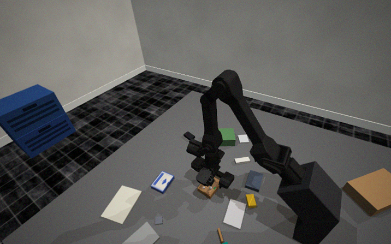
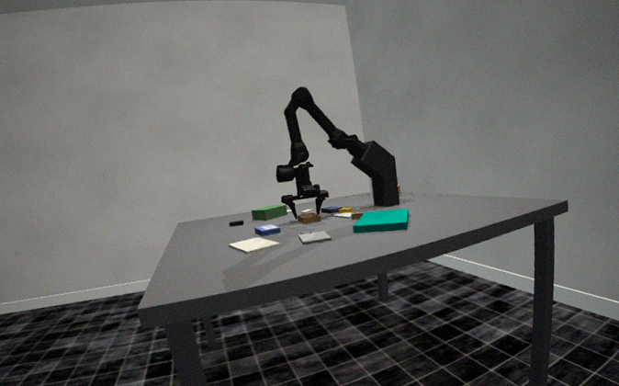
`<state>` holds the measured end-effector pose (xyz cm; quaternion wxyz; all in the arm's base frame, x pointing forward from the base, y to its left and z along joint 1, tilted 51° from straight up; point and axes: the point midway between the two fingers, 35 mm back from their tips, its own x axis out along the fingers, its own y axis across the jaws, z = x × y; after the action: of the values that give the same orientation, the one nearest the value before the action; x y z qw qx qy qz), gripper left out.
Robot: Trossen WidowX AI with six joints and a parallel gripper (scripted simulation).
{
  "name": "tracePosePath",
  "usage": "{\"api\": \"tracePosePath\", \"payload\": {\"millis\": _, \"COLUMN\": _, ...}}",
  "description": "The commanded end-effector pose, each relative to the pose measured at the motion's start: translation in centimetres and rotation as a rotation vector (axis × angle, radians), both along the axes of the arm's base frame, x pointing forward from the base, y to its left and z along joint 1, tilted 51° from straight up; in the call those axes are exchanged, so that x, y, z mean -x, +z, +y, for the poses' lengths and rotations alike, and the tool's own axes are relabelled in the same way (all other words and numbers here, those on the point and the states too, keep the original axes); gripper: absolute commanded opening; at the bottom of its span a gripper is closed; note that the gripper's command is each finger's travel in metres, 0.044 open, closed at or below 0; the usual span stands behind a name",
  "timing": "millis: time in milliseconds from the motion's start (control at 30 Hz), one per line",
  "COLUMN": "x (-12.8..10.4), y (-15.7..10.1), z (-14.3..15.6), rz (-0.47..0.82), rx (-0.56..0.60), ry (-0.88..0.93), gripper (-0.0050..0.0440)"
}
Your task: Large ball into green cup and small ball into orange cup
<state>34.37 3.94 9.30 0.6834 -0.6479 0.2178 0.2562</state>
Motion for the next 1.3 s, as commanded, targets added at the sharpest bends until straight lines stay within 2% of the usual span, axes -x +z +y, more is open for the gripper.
{"api": "tracePosePath", "payload": {"millis": 0, "x": -0.5, "y": -0.7, "z": 0.1, "rz": 0.008, "rx": 0.001, "ry": 0.001, "gripper": 0.0440}}
{"api": "tracePosePath", "payload": {"millis": 167, "x": -0.5, "y": -0.8, "z": 0.1, "rz": 0.008, "rx": 0.001, "ry": 0.001, "gripper": 0.0440}}
{"api": "tracePosePath", "payload": {"millis": 200, "x": -0.5, "y": -0.8, "z": 0.1, "rz": 0.008, "rx": 0.001, "ry": 0.001, "gripper": 0.0416}}
{"api": "tracePosePath", "payload": {"millis": 800, "x": -0.5, "y": -0.8, "z": 0.1, "rz": 0.008, "rx": 0.001, "ry": 0.001, "gripper": 0.0309}}
{"api": "tracePosePath", "payload": {"millis": 933, "x": 0.3, "y": 0.1, "z": 0.0, "rz": 0.008, "rx": 0.001, "ry": 0.001, "gripper": 0.0213}}
{"api": "tracePosePath", "payload": {"millis": 1133, "x": 3.6, "y": 2.8, "z": -0.3, "rz": 0.008, "rx": 0.001, "ry": 0.001, "gripper": 0.0069}}
{"api": "tracePosePath", "payload": {"millis": 1200, "x": 4.1, "y": 3.1, "z": -0.4, "rz": 0.008, "rx": 0.001, "ry": 0.001, "gripper": 0.0021}}
{"api": "tracePosePath", "payload": {"millis": 1267, "x": 4.1, "y": 3.1, "z": -0.4, "rz": 0.008, "rx": 0.001, "ry": 0.001, "gripper": 0.0021}}
